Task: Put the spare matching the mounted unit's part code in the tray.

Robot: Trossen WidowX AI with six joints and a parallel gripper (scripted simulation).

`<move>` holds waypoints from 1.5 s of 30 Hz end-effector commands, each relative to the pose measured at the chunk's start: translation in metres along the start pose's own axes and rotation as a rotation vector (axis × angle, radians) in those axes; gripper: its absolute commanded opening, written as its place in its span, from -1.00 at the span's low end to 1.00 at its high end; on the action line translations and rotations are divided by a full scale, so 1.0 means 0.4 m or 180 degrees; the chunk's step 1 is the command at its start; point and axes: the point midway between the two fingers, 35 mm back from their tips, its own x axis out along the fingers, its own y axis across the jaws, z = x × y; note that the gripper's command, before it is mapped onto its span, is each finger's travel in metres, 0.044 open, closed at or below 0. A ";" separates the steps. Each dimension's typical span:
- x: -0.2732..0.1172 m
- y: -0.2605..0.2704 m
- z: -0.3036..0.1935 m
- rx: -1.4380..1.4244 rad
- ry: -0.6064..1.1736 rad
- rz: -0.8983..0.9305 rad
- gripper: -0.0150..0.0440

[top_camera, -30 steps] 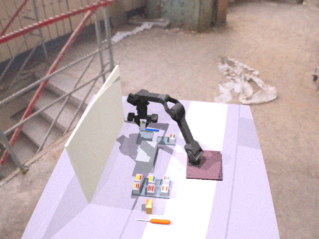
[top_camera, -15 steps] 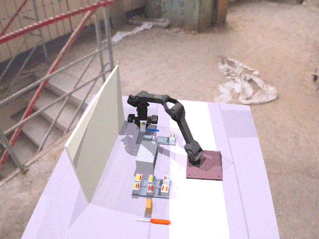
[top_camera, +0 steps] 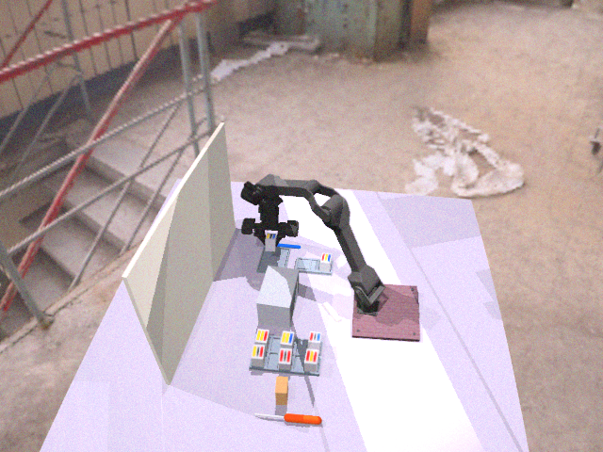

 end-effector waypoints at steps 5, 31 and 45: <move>0.018 -0.004 -0.004 0.0020 0.0022 -0.0013 -0.49; 0.062 -0.010 -0.009 0.0019 0.0024 -0.0016 -0.49; 0.085 -0.014 -0.012 0.0019 0.0026 -0.0019 -0.49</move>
